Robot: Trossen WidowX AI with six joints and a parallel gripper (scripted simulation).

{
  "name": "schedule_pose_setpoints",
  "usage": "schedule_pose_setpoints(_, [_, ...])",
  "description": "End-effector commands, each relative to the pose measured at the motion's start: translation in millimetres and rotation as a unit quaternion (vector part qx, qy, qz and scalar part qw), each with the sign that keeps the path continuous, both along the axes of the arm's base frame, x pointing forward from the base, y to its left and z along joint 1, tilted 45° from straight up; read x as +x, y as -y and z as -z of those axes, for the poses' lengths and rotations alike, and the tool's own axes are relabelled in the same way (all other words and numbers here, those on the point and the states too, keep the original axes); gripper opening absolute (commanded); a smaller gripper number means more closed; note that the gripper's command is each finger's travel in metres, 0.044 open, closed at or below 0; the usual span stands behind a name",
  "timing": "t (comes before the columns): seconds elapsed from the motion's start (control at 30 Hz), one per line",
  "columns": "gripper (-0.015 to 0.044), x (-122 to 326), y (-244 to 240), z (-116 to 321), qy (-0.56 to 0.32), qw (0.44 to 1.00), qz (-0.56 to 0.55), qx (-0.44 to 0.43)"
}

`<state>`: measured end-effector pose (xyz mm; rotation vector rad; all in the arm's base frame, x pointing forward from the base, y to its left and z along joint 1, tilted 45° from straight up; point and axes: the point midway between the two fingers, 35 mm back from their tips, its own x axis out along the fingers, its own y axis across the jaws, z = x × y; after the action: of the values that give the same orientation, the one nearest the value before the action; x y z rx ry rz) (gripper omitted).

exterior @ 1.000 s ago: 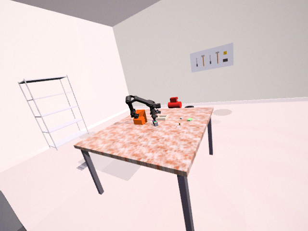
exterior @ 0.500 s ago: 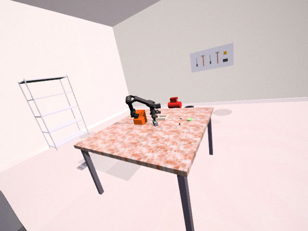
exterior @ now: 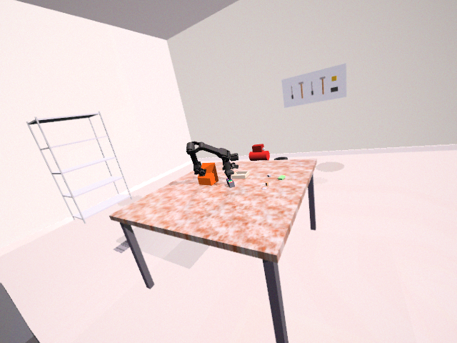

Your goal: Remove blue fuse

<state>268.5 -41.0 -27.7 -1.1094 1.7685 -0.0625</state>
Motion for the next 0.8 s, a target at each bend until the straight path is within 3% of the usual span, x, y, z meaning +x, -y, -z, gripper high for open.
schedule_pose_setpoints(0.0, [0.0, 0.8, -2.1, -2.1, 0.003, 1.0, 0.001, 0.001])
schedule_pose_setpoints(0.77, [0.0, 1.9, -10.2, -9.8, 0.002, 1.0, 0.0, 0.001])
